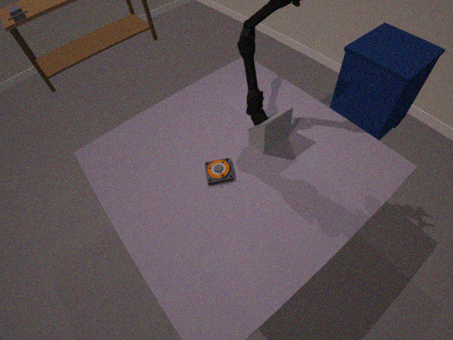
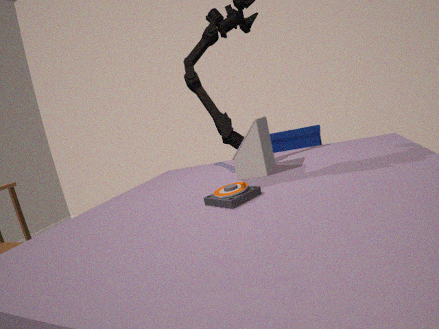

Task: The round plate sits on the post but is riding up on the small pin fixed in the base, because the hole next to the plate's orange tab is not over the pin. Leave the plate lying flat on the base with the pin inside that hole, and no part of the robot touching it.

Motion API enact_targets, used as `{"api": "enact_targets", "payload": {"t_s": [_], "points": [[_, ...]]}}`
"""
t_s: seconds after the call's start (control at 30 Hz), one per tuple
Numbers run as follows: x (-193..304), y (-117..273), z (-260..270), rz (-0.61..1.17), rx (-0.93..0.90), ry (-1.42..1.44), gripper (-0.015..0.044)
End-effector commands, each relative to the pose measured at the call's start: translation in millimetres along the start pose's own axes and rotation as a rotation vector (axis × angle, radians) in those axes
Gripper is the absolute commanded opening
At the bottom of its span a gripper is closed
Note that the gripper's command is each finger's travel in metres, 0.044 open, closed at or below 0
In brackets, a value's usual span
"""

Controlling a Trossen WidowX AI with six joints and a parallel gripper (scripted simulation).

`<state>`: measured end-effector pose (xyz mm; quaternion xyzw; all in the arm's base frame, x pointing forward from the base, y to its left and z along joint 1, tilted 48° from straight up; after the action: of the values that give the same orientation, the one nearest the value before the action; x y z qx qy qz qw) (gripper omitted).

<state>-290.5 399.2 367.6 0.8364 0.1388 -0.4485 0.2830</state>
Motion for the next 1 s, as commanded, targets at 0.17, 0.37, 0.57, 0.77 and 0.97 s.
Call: {"api": "enact_targets", "payload": {"t_s": [0.17,0.37,0.57,0.77,0.97], "points": [[72,-18,-53,0.221,0.117,-0.123,0.0242],[152,-13,-109,0.440,0.236,-0.222,0.0085],[230,4,-152,0.646,0.349,-0.345,0.0000],[334,46,-195,0.914,0.498,-0.541,0.0000],[420,100,-208,1.164,0.609,-0.690,0.0000]]}}
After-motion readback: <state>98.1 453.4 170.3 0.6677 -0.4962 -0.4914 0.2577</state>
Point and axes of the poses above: the point midway between the two fingers, 35 mm back from their tips, its own y axis back along the fingers, its own z axis across the jaws, x = y × z, the point moved 8 cm from there along y, back along the fingers, and after that the axes turned 15 degrees about y, right-handed, at the moved point
